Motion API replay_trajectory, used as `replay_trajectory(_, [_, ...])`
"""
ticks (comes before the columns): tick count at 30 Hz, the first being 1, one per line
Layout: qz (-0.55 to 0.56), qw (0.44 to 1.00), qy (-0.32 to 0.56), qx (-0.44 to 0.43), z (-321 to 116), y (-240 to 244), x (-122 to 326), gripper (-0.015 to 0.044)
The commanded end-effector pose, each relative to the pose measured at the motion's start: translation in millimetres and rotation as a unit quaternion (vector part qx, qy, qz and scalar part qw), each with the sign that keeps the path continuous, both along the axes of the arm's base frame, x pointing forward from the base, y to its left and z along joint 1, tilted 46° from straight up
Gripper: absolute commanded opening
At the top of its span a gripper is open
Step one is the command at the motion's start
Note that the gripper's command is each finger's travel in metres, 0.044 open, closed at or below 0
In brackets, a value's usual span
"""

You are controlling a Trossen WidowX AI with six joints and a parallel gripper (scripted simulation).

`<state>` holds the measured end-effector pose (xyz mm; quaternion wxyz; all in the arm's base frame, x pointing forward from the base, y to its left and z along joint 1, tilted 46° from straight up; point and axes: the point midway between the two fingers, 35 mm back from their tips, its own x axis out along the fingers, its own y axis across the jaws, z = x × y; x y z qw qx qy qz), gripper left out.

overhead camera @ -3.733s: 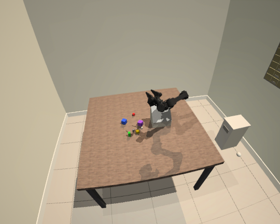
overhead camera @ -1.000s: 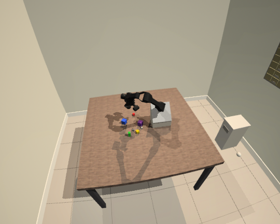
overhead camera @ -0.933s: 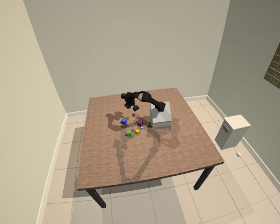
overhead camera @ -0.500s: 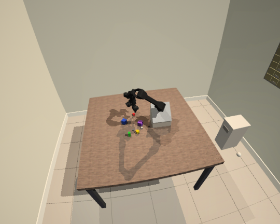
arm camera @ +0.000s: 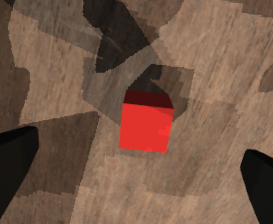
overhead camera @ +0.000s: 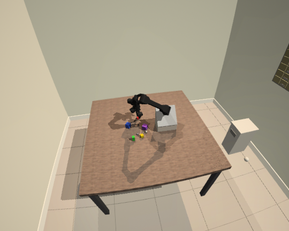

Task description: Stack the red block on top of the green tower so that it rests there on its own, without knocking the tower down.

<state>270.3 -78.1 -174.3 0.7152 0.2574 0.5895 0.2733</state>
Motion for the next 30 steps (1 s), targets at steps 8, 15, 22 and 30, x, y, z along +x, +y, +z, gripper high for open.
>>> replay_trajectory(8, [-0.004,1.000,-0.001,0.001,-11,9,3,0.0440])
replay_trajectory(15, [-0.004,1.000,-0.001,0.002,-19,18,5,0.0440])
replay_trajectory(22, [-0.004,1.000,-0.001,0.002,-23,22,6,0.0440])
replay_trajectory(30, [-0.004,1.000,-0.001,0.002,-23,22,6,0.0440])
